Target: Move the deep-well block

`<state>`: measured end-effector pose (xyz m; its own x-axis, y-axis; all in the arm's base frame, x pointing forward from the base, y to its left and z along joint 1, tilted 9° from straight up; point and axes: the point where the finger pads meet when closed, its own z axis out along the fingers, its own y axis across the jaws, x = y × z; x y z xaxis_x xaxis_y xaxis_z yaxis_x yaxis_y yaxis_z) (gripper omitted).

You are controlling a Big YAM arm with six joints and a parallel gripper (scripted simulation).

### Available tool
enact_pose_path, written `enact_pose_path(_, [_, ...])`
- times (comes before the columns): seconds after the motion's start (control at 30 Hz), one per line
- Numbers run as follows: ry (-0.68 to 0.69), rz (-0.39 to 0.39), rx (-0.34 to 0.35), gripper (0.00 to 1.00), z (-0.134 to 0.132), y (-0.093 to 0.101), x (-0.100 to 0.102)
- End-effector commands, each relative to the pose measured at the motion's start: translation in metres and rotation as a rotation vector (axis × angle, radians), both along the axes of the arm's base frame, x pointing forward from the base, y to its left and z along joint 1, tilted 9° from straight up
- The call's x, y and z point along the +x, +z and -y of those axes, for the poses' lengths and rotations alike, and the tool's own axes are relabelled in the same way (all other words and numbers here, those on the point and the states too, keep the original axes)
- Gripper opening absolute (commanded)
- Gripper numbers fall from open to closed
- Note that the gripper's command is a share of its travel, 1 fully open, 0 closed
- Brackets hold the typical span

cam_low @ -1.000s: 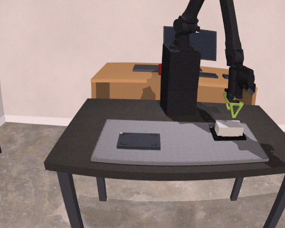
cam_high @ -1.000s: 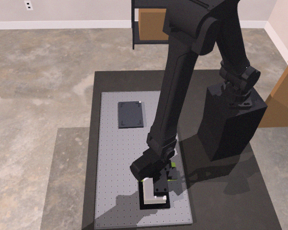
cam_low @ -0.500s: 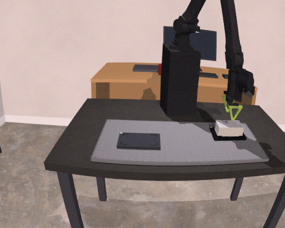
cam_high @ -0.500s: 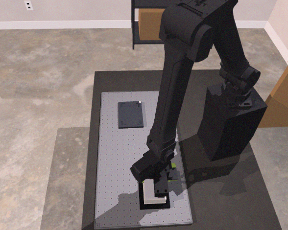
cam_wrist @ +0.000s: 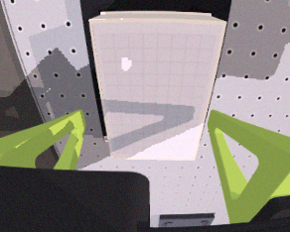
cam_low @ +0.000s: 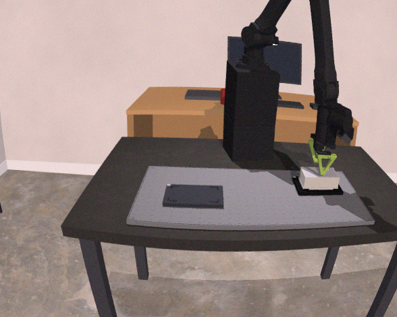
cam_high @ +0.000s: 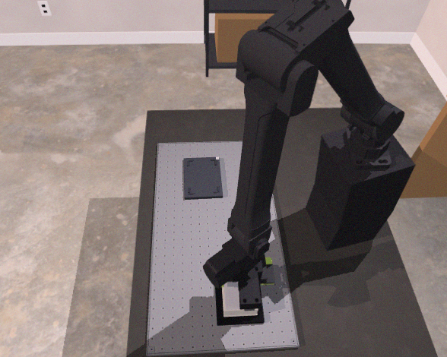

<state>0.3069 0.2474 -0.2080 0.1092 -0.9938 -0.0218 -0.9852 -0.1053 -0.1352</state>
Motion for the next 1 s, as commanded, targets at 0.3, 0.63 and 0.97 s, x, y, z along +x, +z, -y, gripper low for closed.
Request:
enact_pose_path(0.3, [0.000, 0.026, 0.022, 1.00, -0.007, -0.014, 0.015])
enact_pose_path(0.63, [0.002, 0.025, 0.022, 1.00, -0.008, -0.027, 0.016])
enact_pose_path(0.97, [-0.001, 0.024, 0.021, 1.00, -0.007, -0.044, 0.018])
